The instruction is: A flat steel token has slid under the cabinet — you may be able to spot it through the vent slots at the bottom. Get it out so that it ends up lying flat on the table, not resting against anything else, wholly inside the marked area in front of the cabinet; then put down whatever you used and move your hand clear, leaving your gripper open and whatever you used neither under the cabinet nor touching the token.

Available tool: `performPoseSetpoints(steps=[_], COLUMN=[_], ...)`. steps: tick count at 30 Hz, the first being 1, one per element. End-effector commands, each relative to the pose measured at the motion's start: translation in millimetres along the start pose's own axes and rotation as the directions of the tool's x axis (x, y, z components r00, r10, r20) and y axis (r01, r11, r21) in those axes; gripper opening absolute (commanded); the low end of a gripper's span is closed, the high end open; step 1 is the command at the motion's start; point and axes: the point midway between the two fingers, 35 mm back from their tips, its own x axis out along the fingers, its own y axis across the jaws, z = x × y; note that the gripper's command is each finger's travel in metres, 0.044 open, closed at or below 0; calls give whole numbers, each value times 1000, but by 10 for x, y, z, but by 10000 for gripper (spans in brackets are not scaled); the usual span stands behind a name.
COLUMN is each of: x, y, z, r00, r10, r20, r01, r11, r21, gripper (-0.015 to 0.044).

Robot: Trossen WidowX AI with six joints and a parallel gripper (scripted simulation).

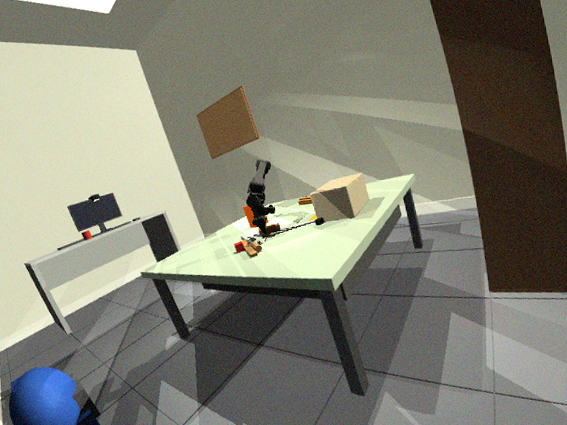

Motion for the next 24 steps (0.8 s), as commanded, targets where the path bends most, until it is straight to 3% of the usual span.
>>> performPoseSetpoints(steps=[1,24], x=[3,0], y=[-1,-10], z=[-28,-393], r00=[1000,1000], r10=[0,-1], r20=[0,-3], r01=[0,1], r11=[1000,1000], r21=[0,1], gripper=[0,0])
